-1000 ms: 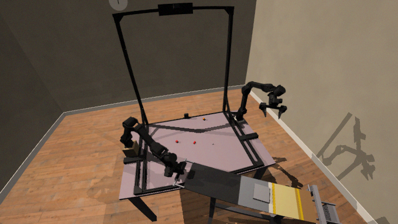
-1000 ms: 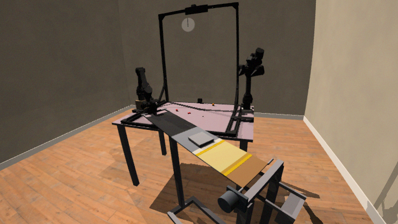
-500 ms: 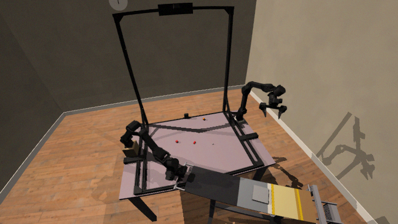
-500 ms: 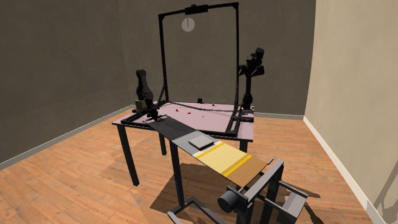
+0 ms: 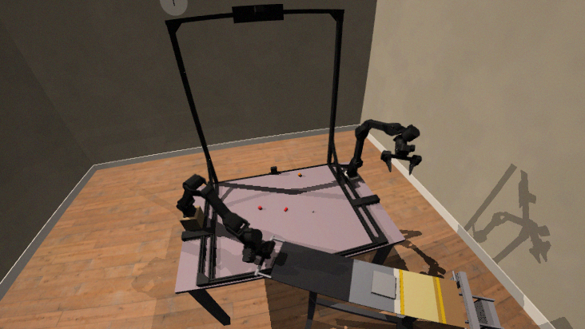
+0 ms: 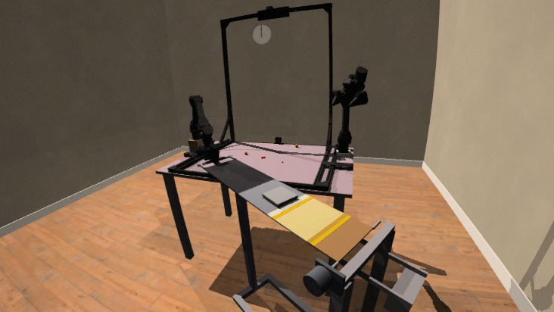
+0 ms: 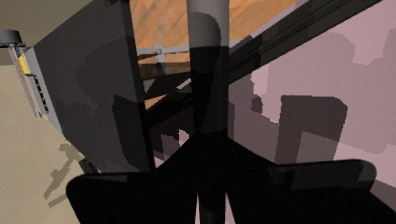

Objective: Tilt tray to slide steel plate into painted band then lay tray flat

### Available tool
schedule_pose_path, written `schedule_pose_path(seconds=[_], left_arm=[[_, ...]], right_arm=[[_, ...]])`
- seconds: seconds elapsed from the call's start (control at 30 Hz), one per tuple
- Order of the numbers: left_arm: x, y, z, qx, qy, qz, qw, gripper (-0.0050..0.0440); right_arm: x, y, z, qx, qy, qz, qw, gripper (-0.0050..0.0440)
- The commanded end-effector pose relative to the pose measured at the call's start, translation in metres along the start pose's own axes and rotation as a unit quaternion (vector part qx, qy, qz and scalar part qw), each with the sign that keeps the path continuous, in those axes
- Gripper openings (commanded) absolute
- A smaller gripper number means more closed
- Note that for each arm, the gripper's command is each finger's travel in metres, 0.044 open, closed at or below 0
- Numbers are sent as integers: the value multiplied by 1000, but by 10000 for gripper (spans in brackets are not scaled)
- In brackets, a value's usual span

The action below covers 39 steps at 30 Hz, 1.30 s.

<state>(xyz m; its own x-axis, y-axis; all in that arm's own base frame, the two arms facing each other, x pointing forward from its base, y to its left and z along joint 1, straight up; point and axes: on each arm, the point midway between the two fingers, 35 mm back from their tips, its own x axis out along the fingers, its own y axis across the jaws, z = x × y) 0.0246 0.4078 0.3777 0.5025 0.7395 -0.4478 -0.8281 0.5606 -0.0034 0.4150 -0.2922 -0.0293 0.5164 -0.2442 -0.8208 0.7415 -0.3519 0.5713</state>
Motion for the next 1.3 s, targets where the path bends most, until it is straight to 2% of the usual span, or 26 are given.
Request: schedule_pose_path(seconds=[0.0,1.27], left_arm=[[0,0,0,2,0,0,1000,440],[0,0,0,2,0,0,1000,440]], right_arm=[[-13,11,0,-1,0,11,1000,0],[-33,28,0,-1,0,21,1000,0]])
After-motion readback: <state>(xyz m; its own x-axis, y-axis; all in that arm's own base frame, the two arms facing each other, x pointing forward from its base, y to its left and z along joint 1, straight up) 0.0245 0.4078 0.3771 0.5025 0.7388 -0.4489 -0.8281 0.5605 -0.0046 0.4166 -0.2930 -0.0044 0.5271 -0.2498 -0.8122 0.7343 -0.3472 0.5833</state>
